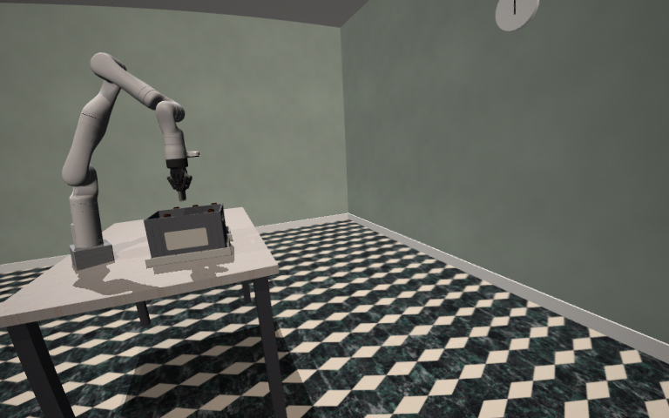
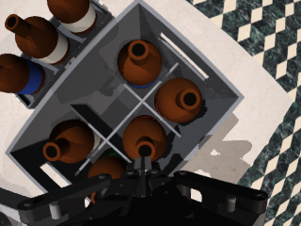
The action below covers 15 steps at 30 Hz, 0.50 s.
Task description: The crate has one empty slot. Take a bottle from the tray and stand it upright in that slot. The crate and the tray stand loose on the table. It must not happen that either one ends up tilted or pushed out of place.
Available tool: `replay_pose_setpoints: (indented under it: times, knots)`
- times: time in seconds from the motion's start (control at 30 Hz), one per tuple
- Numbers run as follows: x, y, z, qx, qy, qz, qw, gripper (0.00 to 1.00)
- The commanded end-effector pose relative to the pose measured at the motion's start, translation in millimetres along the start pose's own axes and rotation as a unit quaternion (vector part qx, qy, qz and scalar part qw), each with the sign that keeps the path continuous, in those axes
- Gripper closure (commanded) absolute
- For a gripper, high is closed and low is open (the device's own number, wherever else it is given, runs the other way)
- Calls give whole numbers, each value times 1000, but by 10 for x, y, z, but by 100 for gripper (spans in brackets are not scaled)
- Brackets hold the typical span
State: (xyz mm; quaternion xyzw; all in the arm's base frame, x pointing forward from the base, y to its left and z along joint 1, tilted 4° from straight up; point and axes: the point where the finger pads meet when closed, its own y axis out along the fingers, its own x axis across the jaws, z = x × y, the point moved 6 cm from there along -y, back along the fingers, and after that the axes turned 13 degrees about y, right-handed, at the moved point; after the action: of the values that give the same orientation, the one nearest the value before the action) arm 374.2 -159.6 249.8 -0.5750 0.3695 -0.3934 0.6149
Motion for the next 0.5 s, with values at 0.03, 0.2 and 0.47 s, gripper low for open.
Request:
replay_pose_setpoints:
  times: [0.03,0.2,0.47]
  knots:
    - [-28,-5,38,1,0,0,1000,100]
    - [-207,-1,236,0,-1,0,1000,100]
    - [-683,6,660,-1,-2,0,1000,100]
